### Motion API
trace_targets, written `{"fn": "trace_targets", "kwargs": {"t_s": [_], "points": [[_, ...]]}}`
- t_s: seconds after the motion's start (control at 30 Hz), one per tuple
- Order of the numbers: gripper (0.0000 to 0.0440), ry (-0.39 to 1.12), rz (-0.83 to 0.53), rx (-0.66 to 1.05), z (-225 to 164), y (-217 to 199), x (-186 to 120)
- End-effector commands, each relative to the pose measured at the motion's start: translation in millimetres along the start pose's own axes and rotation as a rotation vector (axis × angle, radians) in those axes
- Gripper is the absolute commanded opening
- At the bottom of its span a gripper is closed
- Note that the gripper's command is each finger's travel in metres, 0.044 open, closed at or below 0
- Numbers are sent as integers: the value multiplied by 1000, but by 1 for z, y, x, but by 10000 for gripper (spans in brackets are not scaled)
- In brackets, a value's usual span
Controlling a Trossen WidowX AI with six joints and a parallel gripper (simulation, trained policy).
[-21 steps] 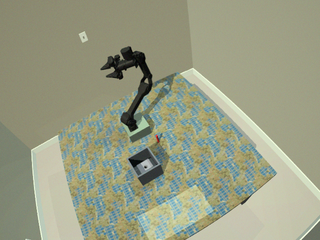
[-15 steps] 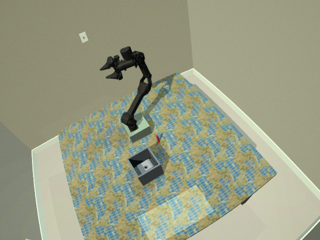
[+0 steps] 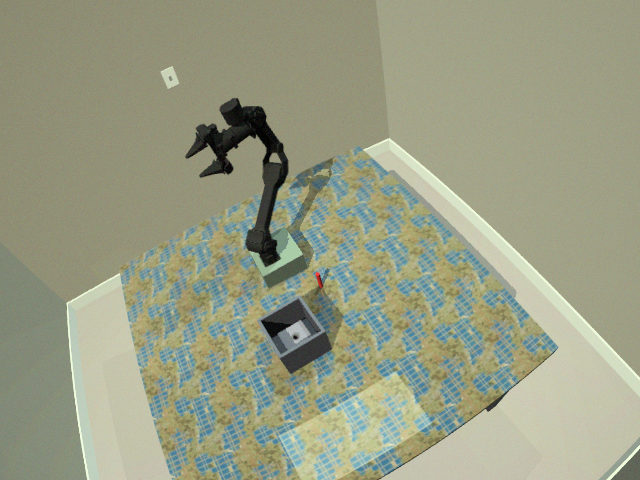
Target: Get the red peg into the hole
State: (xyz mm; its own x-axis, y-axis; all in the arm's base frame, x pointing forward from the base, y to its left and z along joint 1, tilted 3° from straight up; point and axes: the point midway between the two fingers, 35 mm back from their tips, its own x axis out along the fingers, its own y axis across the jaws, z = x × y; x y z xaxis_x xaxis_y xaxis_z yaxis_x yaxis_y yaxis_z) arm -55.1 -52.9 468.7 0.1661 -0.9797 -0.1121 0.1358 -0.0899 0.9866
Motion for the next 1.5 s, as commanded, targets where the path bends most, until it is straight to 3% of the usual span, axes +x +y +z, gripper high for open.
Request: {"fn": "trace_targets", "kwargs": {"t_s": [0.0, 0.43, 0.87, 1.47], "points": [[440, 96, -18, 33, -16, 3, 17], [440, 415, -133, 142, -85, 2, 58], [440, 662, -306, 212, -161, -12, 70], [440, 951, -632, 201, -262, -59, 36]]}}
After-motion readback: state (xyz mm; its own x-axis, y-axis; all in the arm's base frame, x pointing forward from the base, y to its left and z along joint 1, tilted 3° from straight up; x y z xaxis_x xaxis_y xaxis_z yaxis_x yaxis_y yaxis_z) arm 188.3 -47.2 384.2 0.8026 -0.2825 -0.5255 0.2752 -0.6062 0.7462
